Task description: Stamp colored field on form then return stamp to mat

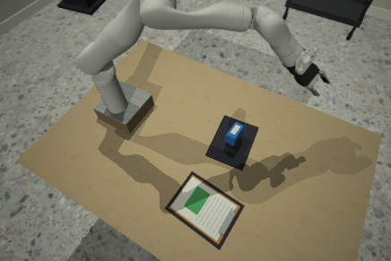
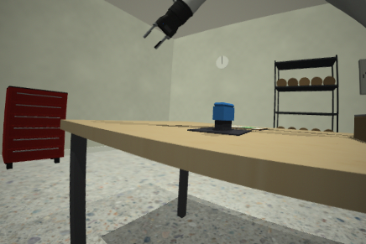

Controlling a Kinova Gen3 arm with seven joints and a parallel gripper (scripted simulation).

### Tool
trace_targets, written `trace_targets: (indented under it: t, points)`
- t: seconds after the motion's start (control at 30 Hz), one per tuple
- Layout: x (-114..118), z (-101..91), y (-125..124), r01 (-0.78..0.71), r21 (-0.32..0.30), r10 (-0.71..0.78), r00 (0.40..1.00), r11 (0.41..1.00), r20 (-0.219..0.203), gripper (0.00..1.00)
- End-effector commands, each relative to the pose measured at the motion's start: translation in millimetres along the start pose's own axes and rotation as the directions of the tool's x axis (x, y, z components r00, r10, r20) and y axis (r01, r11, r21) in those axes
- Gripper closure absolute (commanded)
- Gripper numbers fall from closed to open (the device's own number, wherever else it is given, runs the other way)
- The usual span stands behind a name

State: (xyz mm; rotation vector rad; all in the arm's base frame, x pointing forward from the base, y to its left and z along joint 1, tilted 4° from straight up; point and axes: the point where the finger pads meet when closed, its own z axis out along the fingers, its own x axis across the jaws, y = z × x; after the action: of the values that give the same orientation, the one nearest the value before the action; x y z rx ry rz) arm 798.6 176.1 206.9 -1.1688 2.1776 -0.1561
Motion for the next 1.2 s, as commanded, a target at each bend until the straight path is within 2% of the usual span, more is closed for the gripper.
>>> trace_targets:
  t: [0.0, 0.17, 0.3, 0.4, 0.53, 0.6, 0.63, 0.8, 0.97, 1.1, 1.17]
  points:
    - [-1.4, -1.4, -1.2, 0.000, 0.002, 0.000, 1.000, 1.000, 0.002, 0.00]
    - [0.6, -1.1, -0.6, -0.007, 0.000, 0.007, 1.000, 1.000, -0.002, 0.00]
    - [11.9, 0.5, 3.3, -0.048, -0.010, 0.048, 0.999, 0.999, -0.025, 0.00]
    - [29.3, 2.3, 9.5, -0.113, -0.024, 0.111, 0.992, 0.993, -0.062, 0.00]
    - [64.1, 4.0, 23.0, -0.244, -0.039, 0.236, 0.961, 0.969, -0.142, 0.00]
    - [64.1, 4.0, 23.0, -0.244, -0.039, 0.236, 0.961, 0.969, -0.142, 0.00]
    - [74.6, 3.9, 27.4, -0.283, -0.040, 0.273, 0.947, 0.958, -0.166, 0.00]
    - [132.3, -1.4, 54.5, -0.497, -0.015, 0.469, 0.829, 0.868, -0.306, 0.00]
    - [188.9, -16.1, 87.0, -0.686, 0.069, 0.640, 0.631, 0.724, -0.438, 0.00]
    - [225.2, -32.0, 112.3, -0.785, 0.161, 0.732, 0.452, 0.598, -0.511, 0.00]
    - [225.2, -32.0, 112.3, -0.785, 0.161, 0.732, 0.452, 0.598, -0.511, 0.00]
